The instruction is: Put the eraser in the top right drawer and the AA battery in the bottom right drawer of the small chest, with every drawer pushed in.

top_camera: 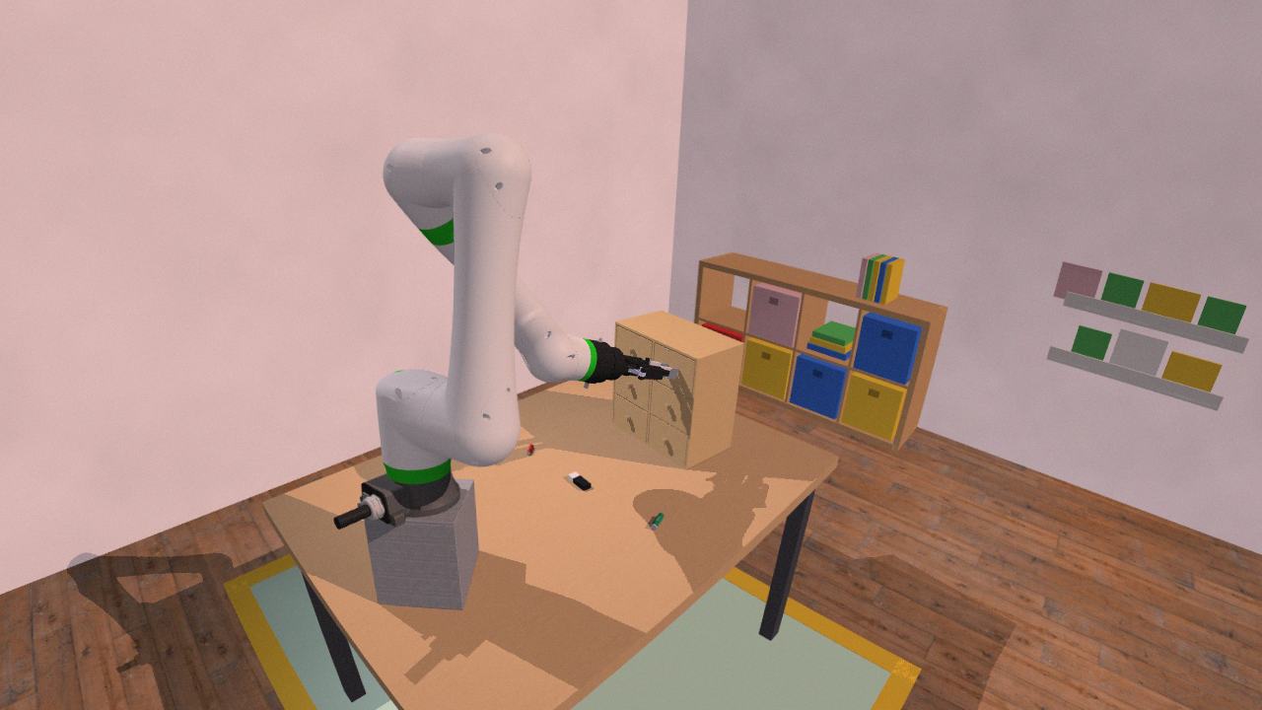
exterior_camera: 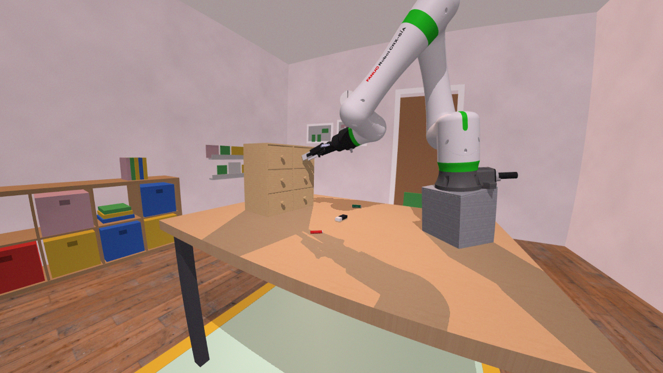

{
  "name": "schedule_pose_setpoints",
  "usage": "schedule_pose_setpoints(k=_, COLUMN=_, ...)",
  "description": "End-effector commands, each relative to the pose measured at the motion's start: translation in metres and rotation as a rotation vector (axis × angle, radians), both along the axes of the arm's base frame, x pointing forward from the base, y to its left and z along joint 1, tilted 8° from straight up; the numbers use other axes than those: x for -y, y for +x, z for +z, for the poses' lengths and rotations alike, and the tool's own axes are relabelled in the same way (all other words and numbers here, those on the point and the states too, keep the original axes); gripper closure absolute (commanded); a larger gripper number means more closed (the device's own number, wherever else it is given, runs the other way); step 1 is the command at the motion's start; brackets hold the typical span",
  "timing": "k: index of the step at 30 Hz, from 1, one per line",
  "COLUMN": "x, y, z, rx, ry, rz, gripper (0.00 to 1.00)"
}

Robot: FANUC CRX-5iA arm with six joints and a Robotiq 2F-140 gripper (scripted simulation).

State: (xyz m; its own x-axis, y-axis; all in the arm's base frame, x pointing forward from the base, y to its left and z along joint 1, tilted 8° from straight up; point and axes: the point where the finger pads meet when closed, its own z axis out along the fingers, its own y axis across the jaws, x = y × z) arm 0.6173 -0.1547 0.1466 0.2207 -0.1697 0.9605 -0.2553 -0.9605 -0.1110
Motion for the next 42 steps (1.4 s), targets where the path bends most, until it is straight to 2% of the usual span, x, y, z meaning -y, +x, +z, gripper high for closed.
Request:
schedule_pose_setpoints(k=1, x=0.0001, y=0.0001, z=0.0002, rx=0.0, ry=0.0, rz=0.0, gripper=0.8)
schedule_pose_setpoints(k=8, x=0.0001, y=0.0001, z=0.0002, rx=0.0, ry=0.0, rz=0.0, gripper=0.8)
schedule_pose_setpoints(k=9, x=0.0001, y=0.0001, z=0.0002, rx=0.0, ry=0.0, rz=0.0, gripper=0.92)
schedule_pose_setpoints(k=42, x=-0.0004, y=-0.0015, z=0.0001, rx=0.0, ry=0.0, rz=0.0, gripper=0.92)
